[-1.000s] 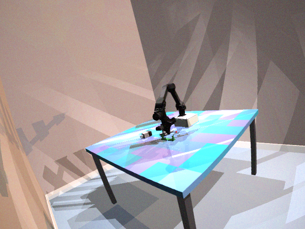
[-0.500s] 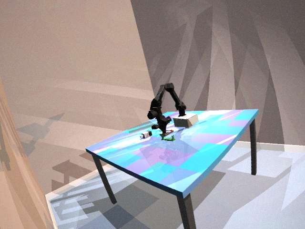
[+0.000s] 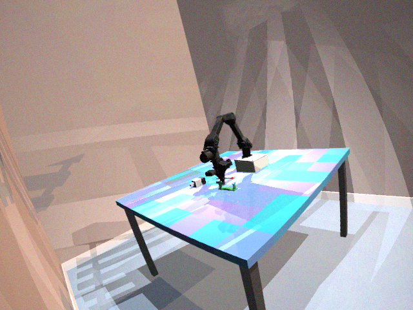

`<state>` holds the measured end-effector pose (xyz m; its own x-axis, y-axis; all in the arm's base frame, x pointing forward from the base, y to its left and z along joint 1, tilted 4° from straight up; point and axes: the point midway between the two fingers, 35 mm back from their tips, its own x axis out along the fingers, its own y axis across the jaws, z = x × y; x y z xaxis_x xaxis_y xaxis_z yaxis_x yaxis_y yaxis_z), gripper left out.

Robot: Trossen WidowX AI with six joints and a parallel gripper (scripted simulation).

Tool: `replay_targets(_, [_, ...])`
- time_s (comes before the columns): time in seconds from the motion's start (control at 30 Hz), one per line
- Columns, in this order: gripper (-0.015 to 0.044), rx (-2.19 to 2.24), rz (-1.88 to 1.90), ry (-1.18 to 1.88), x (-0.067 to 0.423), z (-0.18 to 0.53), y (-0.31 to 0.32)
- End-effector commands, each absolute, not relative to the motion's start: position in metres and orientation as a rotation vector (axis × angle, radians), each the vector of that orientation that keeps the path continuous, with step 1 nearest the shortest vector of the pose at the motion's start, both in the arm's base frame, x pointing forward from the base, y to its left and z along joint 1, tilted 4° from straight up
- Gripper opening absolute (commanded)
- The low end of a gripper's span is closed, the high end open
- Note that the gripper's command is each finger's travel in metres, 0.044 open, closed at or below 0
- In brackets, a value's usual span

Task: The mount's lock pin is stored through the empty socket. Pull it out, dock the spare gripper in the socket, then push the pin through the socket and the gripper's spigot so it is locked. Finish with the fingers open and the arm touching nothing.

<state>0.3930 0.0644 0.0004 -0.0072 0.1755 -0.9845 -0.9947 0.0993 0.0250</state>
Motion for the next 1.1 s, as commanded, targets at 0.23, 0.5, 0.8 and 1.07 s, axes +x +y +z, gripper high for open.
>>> replay_targets(0.23, [0.0000,-1.004,1.225,1.131,0.392,-0.018,0.065])
replay_targets(0.5, [0.0000,-1.005,1.220,1.127,0.392,-0.025,0.066])
replay_targets(0.8, [0.0000,-1.006,1.219,1.125,0.392,-0.027,0.066])
replay_targets(1.07, [0.0000,-1.006,1.219,1.125,0.392,-0.027,0.066])
